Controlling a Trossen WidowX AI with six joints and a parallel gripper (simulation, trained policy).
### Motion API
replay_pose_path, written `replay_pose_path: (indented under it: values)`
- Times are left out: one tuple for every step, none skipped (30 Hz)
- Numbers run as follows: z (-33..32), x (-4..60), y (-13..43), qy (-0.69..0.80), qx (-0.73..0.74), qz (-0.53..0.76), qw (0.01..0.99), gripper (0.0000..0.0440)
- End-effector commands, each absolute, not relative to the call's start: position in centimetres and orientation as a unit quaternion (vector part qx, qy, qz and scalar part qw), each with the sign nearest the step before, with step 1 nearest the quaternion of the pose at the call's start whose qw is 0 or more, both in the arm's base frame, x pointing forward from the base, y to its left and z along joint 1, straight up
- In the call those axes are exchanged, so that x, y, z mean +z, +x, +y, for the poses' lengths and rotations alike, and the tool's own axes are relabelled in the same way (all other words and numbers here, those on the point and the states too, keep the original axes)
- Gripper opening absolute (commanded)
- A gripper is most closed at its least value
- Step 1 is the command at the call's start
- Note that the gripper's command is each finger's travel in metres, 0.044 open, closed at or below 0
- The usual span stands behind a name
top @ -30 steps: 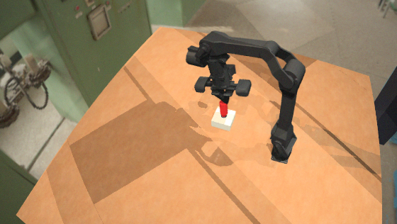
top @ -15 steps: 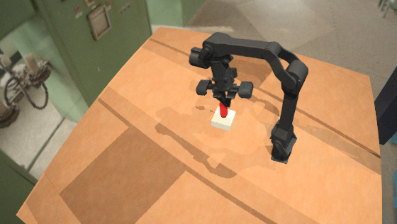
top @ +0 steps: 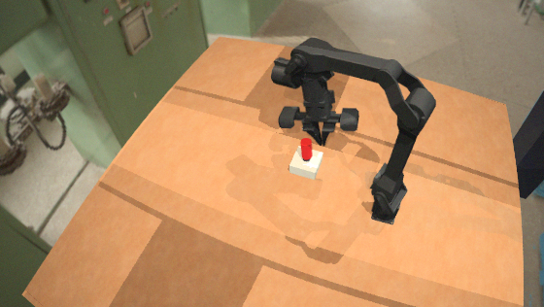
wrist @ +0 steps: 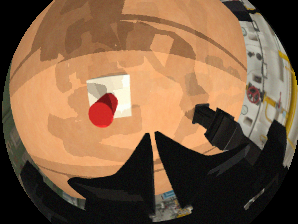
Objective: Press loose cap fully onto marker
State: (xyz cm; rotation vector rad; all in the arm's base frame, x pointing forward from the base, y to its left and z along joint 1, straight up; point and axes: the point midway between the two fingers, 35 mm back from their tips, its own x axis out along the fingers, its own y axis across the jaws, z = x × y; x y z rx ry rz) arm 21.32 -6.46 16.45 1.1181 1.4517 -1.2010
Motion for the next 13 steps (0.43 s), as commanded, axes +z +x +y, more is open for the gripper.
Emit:
replay_pose_path:
  values:
    - [-6.6, 17.2, 20.9, 0.46, -0.474, 0.587, 0.469, 0.0027]
    - [-6.6, 17.3, 20.9, 0.461, -0.471, 0.586, 0.472, 0.0028]
    - [-6.6, 17.4, 20.8, 0.462, -0.469, 0.585, 0.474, 0.003]
    - [-6.7, 17.5, 20.7, 0.462, -0.467, 0.584, 0.477, 0.0031]
    - [-6.7, 17.6, 20.6, 0.463, -0.465, 0.584, 0.479, 0.0032]
    - [-6.7, 17.7, 20.5, 0.464, -0.463, 0.583, 0.481, 0.0033]
    - [-6.7, 17.7, 20.4, 0.464, -0.461, 0.583, 0.483, 0.0034]
    - [-6.8, 17.8, 20.3, 0.464, -0.458, 0.582, 0.485, 0.0035]
    - [-6.8, 17.9, 20.1, 0.465, -0.456, 0.582, 0.487, 0.0036]
    - [-6.8, 17.9, 20.0, 0.465, -0.454, 0.582, 0.488, 0.0037]
    - [-6.8, 18.0, 19.9, 0.465, -0.453, 0.582, 0.49, 0.0038]
    - [-6.8, 18.0, 19.8, 0.465, -0.451, 0.582, 0.492, 0.0038]
    - [-6.8, 18.1, 19.7, 0.465, -0.449, 0.582, 0.494, 0.0039]
